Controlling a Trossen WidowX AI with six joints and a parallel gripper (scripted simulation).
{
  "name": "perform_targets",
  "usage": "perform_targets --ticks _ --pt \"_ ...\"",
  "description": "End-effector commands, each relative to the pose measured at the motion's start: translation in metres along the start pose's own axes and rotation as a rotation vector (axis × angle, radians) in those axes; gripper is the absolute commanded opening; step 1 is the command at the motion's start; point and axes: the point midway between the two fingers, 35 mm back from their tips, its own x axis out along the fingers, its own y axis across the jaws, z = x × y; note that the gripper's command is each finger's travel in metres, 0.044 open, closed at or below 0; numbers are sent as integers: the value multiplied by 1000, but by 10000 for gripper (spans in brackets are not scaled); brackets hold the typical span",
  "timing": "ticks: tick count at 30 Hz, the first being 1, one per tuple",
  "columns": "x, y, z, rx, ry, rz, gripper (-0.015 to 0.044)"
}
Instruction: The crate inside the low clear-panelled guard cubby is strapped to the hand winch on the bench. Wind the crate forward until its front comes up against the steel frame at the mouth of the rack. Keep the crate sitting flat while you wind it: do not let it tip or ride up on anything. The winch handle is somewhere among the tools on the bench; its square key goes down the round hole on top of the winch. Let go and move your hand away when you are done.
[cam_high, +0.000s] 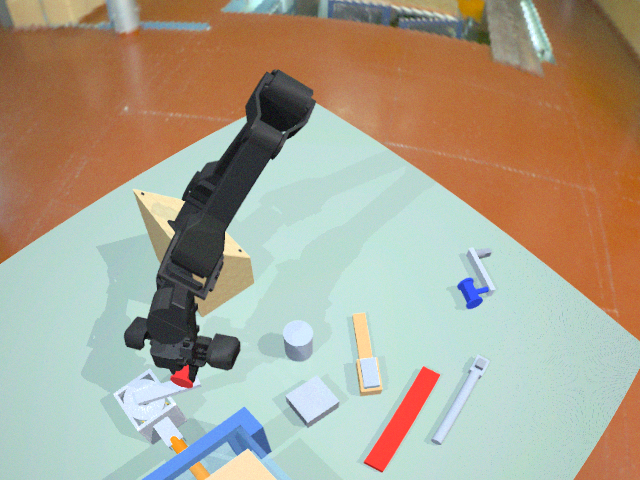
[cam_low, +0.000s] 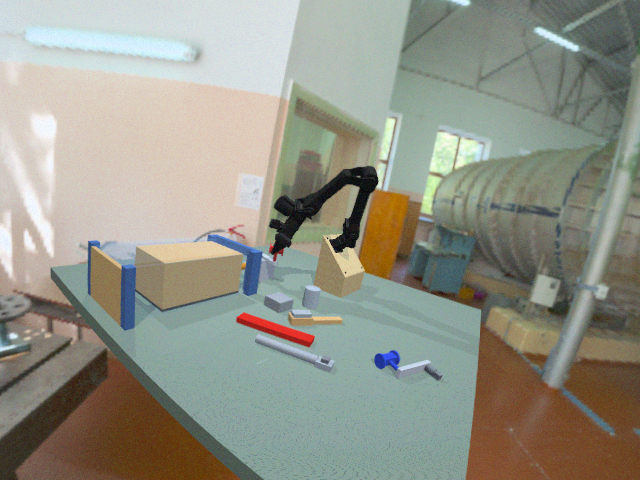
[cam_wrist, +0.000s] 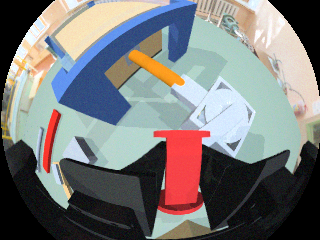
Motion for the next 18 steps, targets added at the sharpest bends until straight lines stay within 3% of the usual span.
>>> perform_targets --ticks 1,18 --pt "-4 -11 -13 20 15 -14 0" --pt "-11 -31 -27 21 15 -16 0"
